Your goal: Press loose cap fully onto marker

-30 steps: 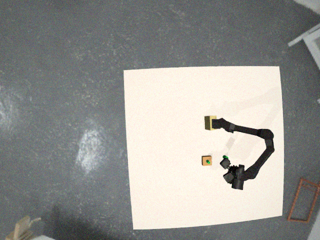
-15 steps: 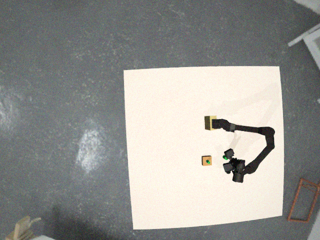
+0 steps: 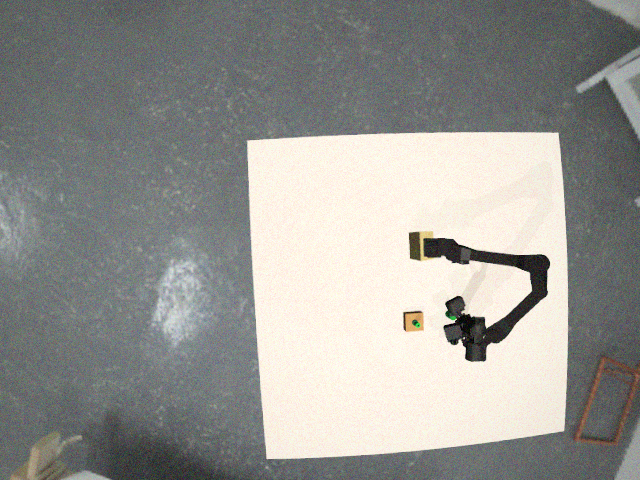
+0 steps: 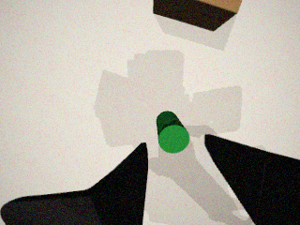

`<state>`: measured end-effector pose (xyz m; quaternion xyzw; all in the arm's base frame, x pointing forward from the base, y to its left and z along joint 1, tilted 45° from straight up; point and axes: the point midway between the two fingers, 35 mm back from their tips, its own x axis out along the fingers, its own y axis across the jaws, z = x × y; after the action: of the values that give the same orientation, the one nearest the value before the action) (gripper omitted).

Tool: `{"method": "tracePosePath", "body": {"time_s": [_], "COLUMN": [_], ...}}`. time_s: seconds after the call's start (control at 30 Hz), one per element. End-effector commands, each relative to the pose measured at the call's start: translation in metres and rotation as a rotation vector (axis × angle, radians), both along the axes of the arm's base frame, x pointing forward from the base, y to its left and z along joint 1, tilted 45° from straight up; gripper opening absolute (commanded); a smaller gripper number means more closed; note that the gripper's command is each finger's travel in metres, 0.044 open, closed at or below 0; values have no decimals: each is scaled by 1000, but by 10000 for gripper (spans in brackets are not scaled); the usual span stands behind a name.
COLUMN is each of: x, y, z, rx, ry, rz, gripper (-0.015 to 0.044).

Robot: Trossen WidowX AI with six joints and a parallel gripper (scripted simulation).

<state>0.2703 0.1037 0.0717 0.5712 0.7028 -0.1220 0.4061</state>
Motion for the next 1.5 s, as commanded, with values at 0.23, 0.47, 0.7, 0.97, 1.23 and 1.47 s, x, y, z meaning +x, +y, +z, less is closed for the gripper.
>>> {"method": "tracePosePath", "body": {"time_s": [0.23,0.47,0.7,0.97,1.23,1.47], "x": [0,0,-1,-1,-1,0], "y": [12,21,29,32,32,24], "z": [-13,-21,-28,-30,-30,-23], "rx": [4,5,7,7,7,5], "ry": [8,8,9,9,9,8], "rz": [-6,-6,-6,-6,-6,-6], "gripper": [247,247,247,142,89,0]}}
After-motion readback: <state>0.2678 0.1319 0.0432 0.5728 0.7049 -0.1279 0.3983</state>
